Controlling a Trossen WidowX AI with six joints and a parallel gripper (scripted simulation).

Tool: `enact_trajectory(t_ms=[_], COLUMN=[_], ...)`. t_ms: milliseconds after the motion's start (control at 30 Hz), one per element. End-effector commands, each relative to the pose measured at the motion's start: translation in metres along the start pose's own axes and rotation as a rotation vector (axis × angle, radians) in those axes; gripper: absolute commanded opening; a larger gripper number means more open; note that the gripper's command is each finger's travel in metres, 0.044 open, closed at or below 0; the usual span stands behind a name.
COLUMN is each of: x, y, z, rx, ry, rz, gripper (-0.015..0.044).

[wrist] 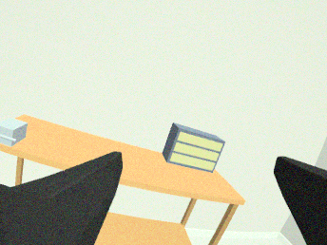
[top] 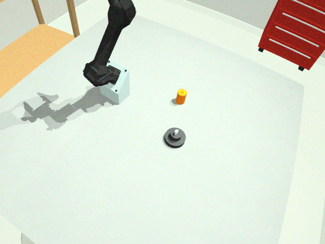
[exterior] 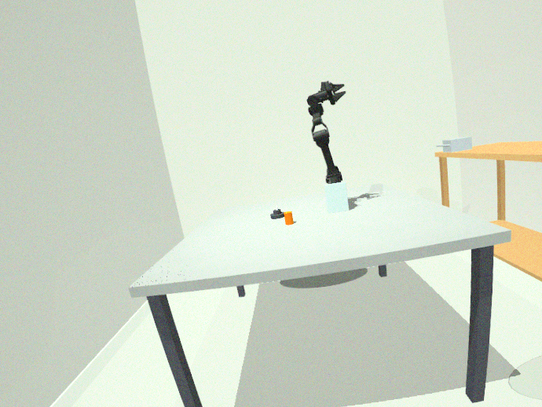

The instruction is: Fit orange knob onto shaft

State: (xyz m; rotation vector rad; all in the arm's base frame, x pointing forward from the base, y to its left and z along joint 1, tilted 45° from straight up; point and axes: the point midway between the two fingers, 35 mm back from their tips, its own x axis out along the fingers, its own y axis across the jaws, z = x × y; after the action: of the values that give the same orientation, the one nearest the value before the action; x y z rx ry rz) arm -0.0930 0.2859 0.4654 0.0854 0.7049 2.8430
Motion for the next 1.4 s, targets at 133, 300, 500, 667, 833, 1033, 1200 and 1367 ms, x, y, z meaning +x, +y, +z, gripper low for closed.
enact_trajectory(t_ms=[133, 300, 500, 667, 833, 1033, 1200, 1367], x=[0.013, 0.032, 0.036, 0.022, -0.012, -0.068, -0.13, -0.203], y=[0.027, 0.097, 0.185, 0.259, 0.33, 0.4, 0.445, 0.472], z=[0.003, 0.007, 0.001, -0.011, -0.026, -0.054, -0.082, -0.115], rx=[-0.028, -0.101, -0.178, -0.233, -0.245, -0.275, -0.29, -0.338], ry=[-0.02, -0.024, -0.038, -0.055, -0.118, -0.135, -0.14, -0.133], rz=[0.029, 0.131, 0.283, 0.43, 0.57, 0.796, 1.005, 1.217], gripper=[0.044, 0.044, 0.044, 0.044, 0.044, 0.044, 0.044, 0.044])
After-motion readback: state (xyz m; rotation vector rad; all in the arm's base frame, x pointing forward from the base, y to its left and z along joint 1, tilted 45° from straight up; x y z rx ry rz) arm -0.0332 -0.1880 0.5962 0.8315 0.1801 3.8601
